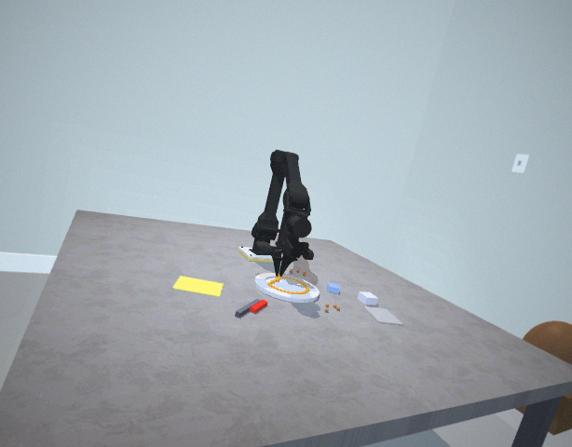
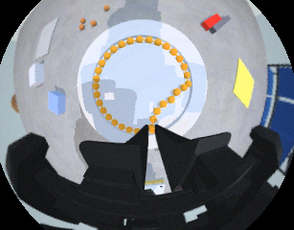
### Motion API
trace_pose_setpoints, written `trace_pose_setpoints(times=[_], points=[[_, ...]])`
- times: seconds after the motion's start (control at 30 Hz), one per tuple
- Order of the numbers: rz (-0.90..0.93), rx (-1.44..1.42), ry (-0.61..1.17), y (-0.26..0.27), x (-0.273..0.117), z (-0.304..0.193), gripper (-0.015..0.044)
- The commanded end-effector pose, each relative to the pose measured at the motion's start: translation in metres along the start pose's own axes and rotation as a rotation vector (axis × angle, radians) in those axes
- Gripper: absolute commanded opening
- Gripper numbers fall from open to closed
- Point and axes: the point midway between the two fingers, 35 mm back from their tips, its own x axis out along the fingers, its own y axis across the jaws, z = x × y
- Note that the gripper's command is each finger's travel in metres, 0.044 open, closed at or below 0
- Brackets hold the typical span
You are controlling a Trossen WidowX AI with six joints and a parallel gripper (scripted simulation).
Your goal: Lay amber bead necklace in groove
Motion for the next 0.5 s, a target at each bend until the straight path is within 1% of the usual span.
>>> trace_pose_setpoints(times=[0.0, 0.23, 0.47], points=[[-0.005, -0.004, -0.006, -0.001, -0.003, 0.001, 0.0], [-0.006, -0.004, -0.006, -0.014, -0.003, -0.006, 0.0], [-0.006, -0.004, -0.006, -0.014, -0.002, -0.006, 0.0]])
